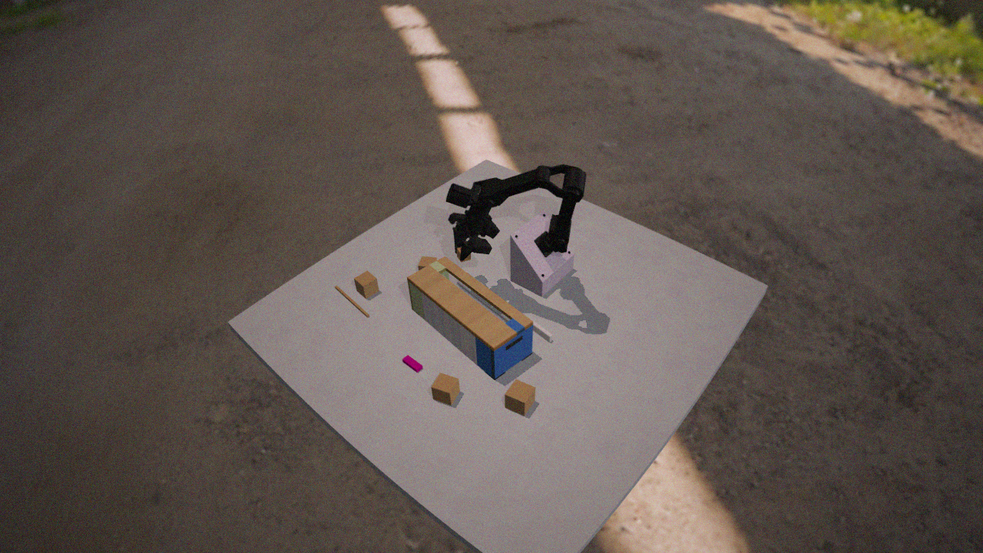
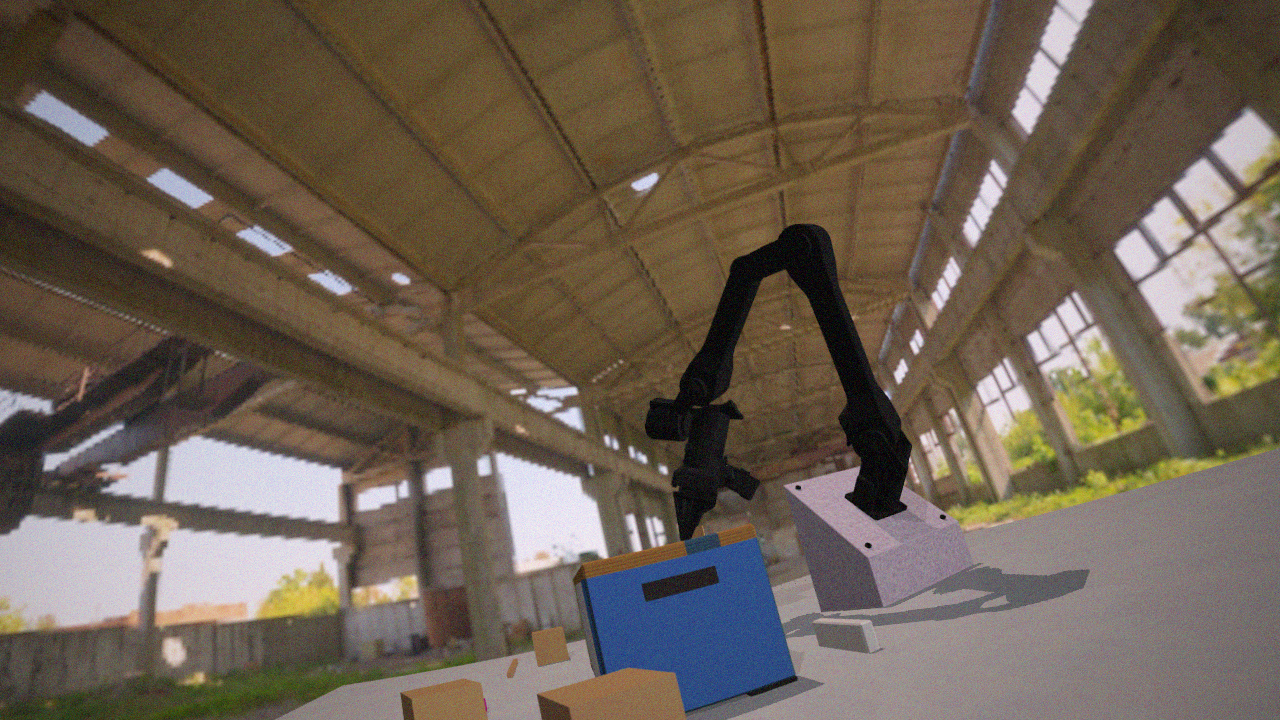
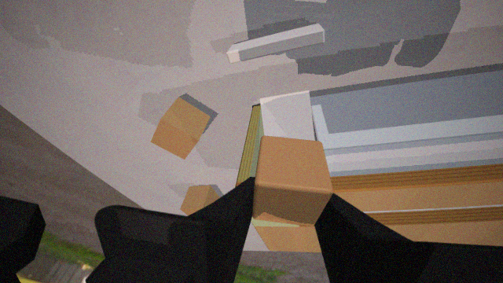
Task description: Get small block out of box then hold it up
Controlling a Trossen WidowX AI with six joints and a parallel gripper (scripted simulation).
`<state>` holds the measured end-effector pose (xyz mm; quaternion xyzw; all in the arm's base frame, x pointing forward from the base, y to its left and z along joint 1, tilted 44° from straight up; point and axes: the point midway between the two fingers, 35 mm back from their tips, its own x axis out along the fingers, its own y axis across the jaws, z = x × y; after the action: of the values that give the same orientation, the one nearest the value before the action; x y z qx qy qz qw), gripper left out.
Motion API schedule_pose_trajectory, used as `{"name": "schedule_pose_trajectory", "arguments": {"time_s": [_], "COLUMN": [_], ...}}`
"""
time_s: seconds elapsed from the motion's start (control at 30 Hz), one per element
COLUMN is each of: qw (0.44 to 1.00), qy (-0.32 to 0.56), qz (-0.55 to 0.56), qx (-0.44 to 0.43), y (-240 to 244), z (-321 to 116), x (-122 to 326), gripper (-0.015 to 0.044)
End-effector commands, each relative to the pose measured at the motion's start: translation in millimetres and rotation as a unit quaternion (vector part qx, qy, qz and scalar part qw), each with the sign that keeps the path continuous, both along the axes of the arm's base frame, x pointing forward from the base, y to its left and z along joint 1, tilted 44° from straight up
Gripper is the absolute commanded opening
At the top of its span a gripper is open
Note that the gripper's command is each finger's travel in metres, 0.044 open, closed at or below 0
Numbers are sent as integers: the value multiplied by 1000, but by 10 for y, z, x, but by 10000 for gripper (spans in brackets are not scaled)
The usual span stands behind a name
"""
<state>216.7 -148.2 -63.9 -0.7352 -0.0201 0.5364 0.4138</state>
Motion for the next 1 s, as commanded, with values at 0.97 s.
{"name": "schedule_pose_trajectory", "arguments": {"time_s": [0.97], "qw": [998], "qy": [31], "qz": [-60], "qx": [-7], "y": [-136], "z": [325], "x": [18], "gripper": [0]}}
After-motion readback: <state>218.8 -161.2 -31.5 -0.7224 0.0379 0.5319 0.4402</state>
